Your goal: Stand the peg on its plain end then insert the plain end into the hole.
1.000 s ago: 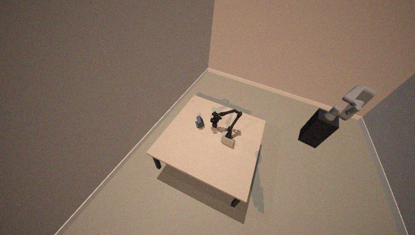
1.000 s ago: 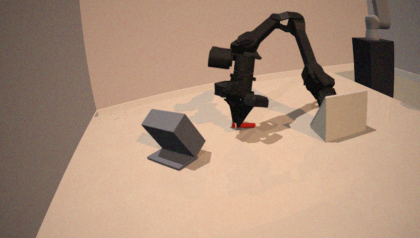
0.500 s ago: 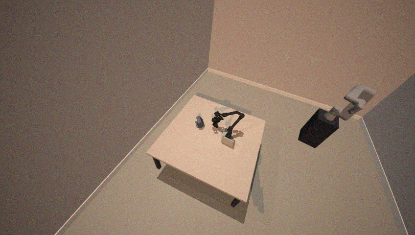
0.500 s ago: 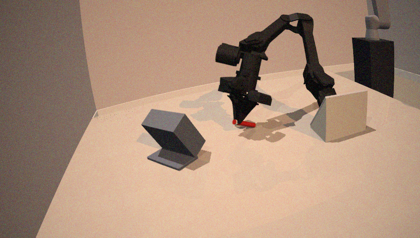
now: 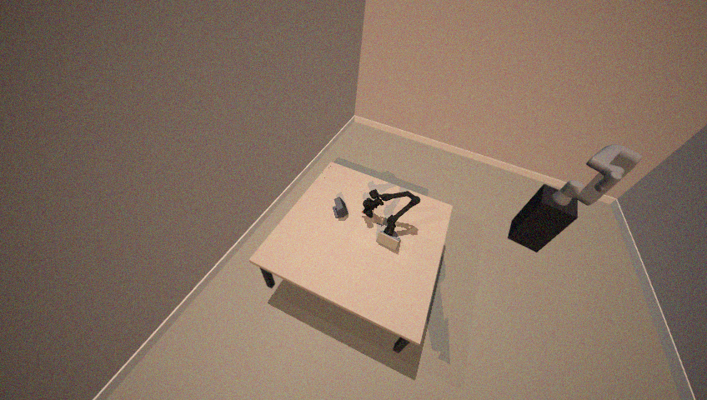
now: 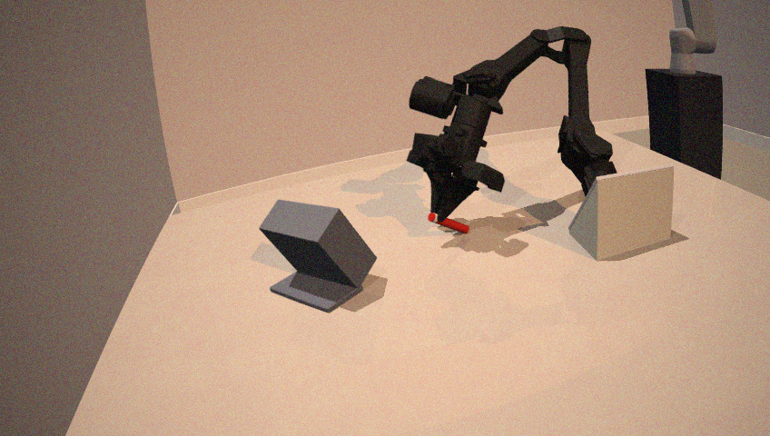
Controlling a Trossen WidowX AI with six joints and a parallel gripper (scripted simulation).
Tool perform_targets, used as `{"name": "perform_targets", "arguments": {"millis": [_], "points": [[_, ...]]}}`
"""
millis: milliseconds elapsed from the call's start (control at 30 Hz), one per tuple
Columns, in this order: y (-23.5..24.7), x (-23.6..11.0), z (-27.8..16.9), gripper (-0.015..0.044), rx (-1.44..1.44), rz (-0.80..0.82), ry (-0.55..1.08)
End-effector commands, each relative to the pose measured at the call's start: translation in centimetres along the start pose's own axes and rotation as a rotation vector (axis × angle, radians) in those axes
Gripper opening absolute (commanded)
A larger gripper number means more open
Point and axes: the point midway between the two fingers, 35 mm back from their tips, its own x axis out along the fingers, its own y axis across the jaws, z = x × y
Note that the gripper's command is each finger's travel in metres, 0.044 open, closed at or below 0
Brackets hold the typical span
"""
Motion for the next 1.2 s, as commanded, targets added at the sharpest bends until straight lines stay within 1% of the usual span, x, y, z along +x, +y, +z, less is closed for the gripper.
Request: {"name": "perform_targets", "arguments": {"millis": [0, 1167], "points": [[0.0, -0.2, -0.2, 0.0049, -0.001, -0.001, -0.038], [0.0, -2.1, -1.7, 0.0049, -0.004, -0.002, -0.342]]}}
